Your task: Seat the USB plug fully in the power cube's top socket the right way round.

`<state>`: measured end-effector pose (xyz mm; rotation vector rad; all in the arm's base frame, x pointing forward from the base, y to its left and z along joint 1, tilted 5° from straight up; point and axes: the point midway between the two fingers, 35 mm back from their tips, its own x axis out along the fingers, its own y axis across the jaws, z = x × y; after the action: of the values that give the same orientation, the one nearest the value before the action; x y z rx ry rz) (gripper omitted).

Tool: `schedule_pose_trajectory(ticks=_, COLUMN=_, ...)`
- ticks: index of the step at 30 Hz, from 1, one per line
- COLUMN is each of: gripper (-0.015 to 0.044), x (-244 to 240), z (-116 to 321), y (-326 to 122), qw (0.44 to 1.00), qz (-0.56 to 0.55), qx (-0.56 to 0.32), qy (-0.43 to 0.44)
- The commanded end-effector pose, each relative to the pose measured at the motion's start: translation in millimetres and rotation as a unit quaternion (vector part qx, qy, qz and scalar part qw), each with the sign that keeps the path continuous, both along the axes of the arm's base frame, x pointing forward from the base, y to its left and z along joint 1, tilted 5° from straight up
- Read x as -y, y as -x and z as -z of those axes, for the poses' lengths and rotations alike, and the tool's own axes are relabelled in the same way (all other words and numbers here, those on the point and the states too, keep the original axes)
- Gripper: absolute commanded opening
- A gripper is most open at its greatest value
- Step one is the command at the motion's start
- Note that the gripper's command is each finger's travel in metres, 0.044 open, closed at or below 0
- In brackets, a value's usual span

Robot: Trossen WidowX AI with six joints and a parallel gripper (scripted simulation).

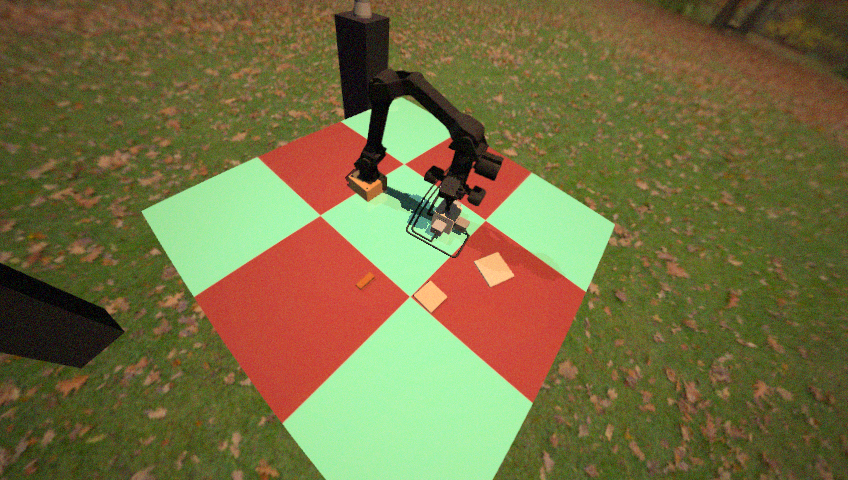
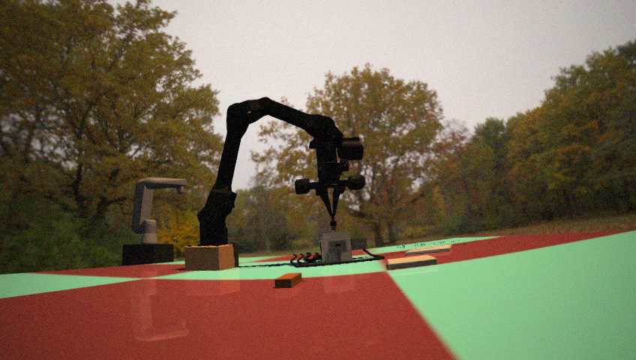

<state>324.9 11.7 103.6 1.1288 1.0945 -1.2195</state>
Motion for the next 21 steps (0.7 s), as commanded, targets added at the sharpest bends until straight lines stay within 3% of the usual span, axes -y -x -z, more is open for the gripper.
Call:
schedule_pose_trajectory(ticks=1, gripper=0.0000, x=0.8, z=1.0, y=-0.4, qw=1.000, qz=0.003, qx=0.001, qy=0.001)
schedule_pose_trajectory(ticks=21, gripper=0.0000, x=1.0, z=3.4, y=-0.5, qw=1.000, qz=0.003, qx=0.001, qy=0.001)
